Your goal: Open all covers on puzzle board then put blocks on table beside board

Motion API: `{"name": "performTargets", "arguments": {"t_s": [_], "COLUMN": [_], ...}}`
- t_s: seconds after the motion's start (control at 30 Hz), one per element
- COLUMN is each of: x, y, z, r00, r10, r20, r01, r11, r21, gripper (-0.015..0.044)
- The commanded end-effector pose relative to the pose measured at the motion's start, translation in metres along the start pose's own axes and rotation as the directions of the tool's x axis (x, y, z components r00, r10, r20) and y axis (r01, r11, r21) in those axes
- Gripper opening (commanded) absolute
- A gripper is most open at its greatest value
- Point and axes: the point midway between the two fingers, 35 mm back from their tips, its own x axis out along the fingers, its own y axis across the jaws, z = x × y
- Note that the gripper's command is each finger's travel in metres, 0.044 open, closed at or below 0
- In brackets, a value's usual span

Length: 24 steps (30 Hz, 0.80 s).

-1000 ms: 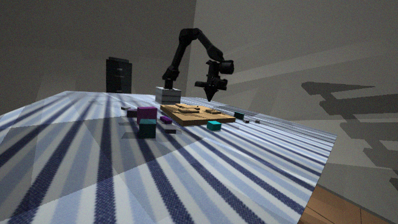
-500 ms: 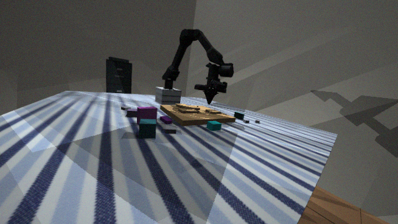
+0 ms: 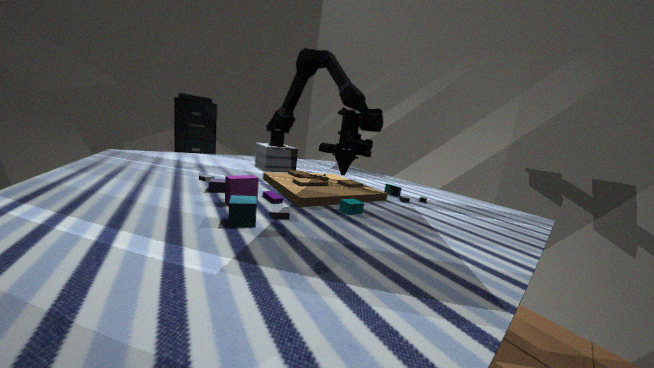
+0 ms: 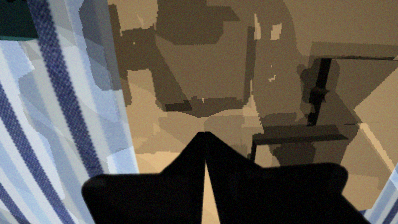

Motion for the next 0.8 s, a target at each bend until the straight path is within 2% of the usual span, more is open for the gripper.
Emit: {"name": "performTargets", "arguments": {"t_s": [0.0,0.77], "x": [0.004,0.019], "y": [0.001,0.001], "z": [0.0,0.004], "r00": [1.0,1.0], "r10": [0.004,0.004], "r20": [0.0,0.0], "r01": [-0.004,-0.004], "r11": [1.0,1.0], "r21": [0.004,0.004], "gripper": [0.0,0.0]}}
